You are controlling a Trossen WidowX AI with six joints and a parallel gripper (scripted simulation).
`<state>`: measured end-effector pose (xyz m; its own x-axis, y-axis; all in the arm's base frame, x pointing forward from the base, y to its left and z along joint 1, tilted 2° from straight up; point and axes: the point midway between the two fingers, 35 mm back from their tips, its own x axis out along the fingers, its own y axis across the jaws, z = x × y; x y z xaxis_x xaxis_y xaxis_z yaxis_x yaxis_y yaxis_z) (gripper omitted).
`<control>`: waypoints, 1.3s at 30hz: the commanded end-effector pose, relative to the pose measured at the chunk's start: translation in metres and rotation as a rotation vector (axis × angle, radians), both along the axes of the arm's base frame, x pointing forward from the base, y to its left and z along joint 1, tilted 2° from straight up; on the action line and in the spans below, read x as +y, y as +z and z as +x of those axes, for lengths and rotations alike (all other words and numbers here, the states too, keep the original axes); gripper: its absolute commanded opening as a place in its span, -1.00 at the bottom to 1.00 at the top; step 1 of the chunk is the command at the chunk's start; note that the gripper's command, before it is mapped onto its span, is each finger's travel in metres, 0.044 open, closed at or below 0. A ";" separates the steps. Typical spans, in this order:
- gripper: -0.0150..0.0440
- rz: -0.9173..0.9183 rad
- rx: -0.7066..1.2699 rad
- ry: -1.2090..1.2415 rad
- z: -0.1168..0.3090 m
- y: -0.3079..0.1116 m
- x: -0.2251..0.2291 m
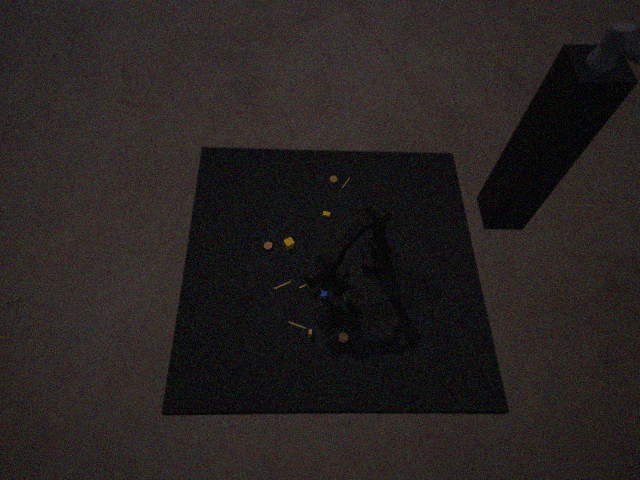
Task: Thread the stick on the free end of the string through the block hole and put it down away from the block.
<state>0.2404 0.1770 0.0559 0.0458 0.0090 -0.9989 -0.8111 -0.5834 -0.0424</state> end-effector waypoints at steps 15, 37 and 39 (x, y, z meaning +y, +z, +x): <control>0.13 0.000 0.000 0.000 0.000 0.000 0.000; -0.49 0.000 0.000 0.000 0.000 0.000 0.000; -0.49 0.000 0.000 0.000 0.000 0.000 0.000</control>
<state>0.2404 0.1770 0.0559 0.0457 0.0089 -0.9989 -0.8111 -0.5833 -0.0423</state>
